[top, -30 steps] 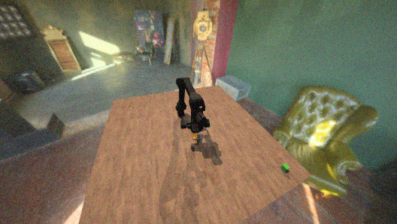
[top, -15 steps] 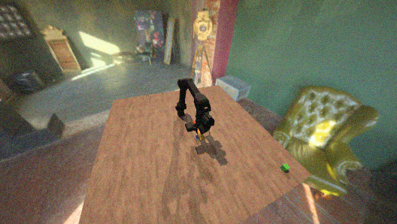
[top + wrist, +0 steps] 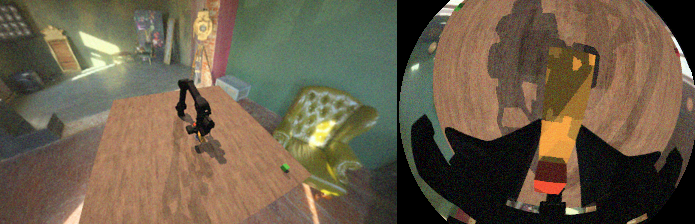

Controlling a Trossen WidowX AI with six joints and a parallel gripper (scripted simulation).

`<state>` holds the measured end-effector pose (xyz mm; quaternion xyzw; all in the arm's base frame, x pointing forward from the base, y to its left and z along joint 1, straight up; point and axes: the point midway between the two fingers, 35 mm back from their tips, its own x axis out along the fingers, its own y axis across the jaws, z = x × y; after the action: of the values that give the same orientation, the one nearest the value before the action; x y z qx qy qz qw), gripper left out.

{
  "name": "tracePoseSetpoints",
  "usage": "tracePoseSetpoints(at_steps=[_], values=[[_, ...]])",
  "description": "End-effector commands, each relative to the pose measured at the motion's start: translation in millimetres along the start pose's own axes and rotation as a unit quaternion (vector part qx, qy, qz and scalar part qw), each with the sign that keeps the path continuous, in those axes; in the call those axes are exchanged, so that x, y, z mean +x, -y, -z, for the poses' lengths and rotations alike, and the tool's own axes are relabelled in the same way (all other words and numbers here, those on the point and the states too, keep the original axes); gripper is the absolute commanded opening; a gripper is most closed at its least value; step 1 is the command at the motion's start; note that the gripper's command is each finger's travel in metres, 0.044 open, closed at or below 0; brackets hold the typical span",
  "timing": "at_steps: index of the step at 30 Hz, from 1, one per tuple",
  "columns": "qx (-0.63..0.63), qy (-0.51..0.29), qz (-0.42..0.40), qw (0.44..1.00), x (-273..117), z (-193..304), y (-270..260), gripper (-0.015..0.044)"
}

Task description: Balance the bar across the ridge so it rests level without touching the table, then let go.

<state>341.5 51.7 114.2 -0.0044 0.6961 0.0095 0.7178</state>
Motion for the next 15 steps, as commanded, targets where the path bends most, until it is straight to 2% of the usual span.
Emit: tracePoseSetpoints(at_steps=[1,15], values=[[0.0,-0.001,0.001,1.0,7.2,0.9,-0.6,0.0],[0.0,-0.001,0.001,1.0,15.8,1.5,-1.8,0.0]])
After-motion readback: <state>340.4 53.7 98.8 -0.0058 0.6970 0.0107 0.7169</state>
